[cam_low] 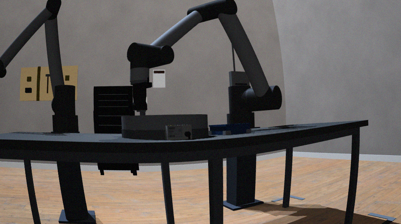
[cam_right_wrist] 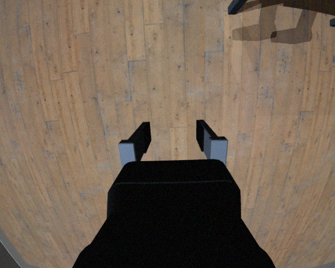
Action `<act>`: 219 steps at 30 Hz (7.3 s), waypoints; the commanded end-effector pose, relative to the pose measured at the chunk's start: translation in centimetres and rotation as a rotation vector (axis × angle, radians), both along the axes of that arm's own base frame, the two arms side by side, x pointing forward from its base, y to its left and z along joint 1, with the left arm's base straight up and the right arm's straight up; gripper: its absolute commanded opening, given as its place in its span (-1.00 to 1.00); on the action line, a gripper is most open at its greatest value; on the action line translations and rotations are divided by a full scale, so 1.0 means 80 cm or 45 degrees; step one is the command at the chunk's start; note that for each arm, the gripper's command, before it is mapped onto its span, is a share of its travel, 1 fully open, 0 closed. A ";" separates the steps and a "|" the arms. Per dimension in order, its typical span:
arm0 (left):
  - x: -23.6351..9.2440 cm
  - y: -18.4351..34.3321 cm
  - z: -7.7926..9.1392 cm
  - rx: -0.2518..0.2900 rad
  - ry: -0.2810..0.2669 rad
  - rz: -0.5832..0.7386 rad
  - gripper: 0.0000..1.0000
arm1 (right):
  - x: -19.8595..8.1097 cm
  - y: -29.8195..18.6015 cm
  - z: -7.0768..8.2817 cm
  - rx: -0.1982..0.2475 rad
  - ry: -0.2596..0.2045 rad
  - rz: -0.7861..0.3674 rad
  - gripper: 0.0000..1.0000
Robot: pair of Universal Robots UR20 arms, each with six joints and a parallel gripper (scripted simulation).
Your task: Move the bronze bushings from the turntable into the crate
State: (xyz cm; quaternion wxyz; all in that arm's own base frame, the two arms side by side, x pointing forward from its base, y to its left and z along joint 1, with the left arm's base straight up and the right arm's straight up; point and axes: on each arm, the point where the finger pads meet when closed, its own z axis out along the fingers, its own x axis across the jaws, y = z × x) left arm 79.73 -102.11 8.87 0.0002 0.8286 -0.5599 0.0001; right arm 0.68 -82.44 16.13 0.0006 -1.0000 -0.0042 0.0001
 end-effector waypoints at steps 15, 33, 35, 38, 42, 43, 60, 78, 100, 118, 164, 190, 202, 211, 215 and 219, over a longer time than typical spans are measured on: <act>0.000 0.000 0.059 -0.001 -0.001 0.000 -1.00 | 0.000 -0.001 0.001 -0.002 0.000 0.000 1.00; 0.000 0.000 0.102 -0.001 -0.001 0.000 -1.00 | 0.000 -0.001 0.001 -0.002 0.000 0.000 1.00; 0.000 0.000 0.102 -0.001 -0.001 0.000 -1.00 | 0.000 -0.001 0.001 -0.002 0.000 0.000 1.00; 0.000 0.000 0.102 -0.001 -0.001 0.000 -1.00 | 0.000 -0.001 0.001 -0.002 0.000 0.000 1.00; 0.000 0.000 0.102 -0.001 -0.001 0.000 -1.00 | 0.000 -0.001 0.001 -0.002 0.000 0.000 1.00; 0.000 0.000 0.102 -0.001 -0.001 0.000 -1.00 | 0.000 -0.001 0.001 -0.002 0.000 0.000 1.00; 0.000 0.000 0.102 -0.001 -0.001 0.000 -1.00 | 0.000 -0.001 0.001 -0.002 0.000 0.000 1.00; 0.005 0.026 0.102 -0.001 -0.001 0.000 -1.00 | 0.000 -0.001 0.001 -0.002 0.000 0.000 1.00; 0.042 0.220 0.101 -0.001 -0.001 0.000 -1.00 | 0.000 -0.001 0.001 -0.002 0.000 0.000 1.00; 0.079 0.418 0.101 -0.001 -0.001 0.000 -1.00 | 0.000 -0.001 0.001 -0.002 0.000 0.000 1.00; 0.097 0.512 0.101 -0.001 -0.001 0.000 -1.00 | 0.000 -0.001 0.001 -0.002 0.000 0.000 1.00; 0.097 0.512 0.035 -0.001 -0.001 0.000 -1.00 | 0.000 -0.001 0.001 -0.002 0.000 0.000 1.00; 0.097 0.512 0.002 -0.001 -0.001 0.000 -1.00 | 0.000 -0.001 0.001 -0.002 0.000 0.000 1.00; 0.097 0.512 0.002 -0.001 -0.001 0.000 -1.00 | 0.000 -0.001 0.001 -0.002 0.000 0.000 1.00; 0.097 0.512 0.002 -0.001 -0.001 0.000 -1.00 | 0.000 -0.001 0.001 -0.002 0.000 0.000 1.00; 0.097 0.512 0.002 -0.001 -0.001 0.000 -1.00 | 0.000 -0.001 0.001 -0.002 0.000 0.000 1.00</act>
